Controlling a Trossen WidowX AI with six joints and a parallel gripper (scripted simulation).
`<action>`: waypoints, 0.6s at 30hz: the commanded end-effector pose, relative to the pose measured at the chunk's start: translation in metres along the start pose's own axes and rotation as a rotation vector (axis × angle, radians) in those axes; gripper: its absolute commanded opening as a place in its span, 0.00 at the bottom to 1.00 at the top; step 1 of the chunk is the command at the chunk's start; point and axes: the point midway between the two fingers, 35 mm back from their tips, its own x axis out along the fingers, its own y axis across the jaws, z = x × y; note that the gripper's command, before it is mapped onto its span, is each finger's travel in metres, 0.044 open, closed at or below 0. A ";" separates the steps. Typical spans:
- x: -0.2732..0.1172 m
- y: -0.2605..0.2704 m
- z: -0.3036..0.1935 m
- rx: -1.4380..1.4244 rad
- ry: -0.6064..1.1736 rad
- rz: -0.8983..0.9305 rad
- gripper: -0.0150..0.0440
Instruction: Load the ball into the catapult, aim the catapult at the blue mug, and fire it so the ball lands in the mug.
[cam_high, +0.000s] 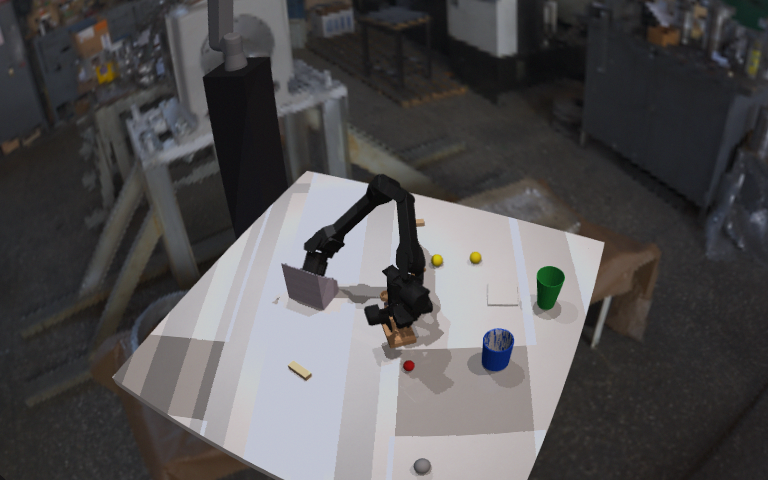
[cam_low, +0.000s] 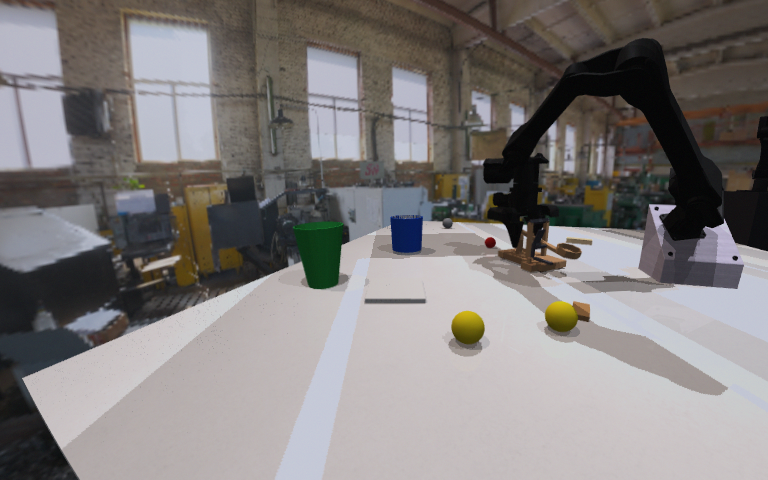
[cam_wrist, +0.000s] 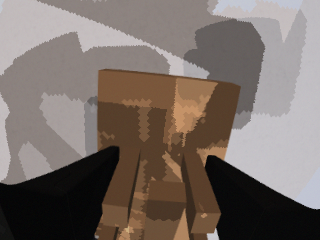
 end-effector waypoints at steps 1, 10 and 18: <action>-0.001 0.000 0.000 -0.001 0.000 0.000 0.52; -0.011 0.000 0.002 -0.001 -0.002 -0.001 0.92; -0.101 -0.002 0.000 0.002 -0.003 -0.002 1.00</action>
